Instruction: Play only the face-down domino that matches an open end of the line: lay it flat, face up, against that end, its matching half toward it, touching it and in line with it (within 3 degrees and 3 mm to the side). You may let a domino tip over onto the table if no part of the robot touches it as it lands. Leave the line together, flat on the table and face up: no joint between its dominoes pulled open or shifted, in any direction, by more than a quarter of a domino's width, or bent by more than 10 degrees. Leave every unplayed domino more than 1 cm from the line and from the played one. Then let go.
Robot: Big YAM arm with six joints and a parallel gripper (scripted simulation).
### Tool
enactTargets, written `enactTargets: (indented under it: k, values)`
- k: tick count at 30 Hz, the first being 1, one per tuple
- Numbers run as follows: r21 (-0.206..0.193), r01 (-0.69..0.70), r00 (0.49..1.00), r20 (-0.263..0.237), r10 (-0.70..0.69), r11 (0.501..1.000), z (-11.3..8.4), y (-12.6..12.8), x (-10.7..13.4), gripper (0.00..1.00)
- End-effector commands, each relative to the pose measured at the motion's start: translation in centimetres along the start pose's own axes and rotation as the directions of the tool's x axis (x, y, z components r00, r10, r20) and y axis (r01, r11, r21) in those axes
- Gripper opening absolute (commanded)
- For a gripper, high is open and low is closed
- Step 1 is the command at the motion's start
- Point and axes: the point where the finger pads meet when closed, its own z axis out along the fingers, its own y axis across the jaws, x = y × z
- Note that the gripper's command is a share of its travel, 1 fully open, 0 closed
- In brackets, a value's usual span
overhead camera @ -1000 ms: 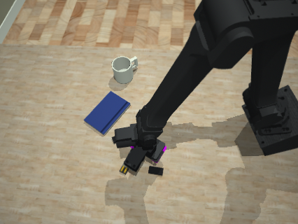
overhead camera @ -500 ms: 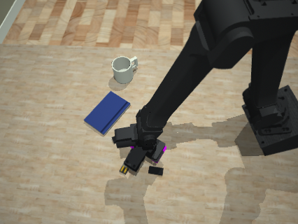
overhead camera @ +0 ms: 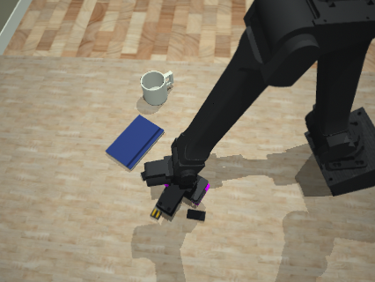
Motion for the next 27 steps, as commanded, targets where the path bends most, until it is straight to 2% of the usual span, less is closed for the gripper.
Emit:
enactTargets:
  k: [1,27]
  values:
    - [0.011,0.003,1.0,0.01,-0.003,1.0,-0.62,-0.42,-0.7,0.69]
    - [0.001,0.001,1.0,-0.003,-0.001,1.0,-0.25,-0.02,-0.02,0.69]
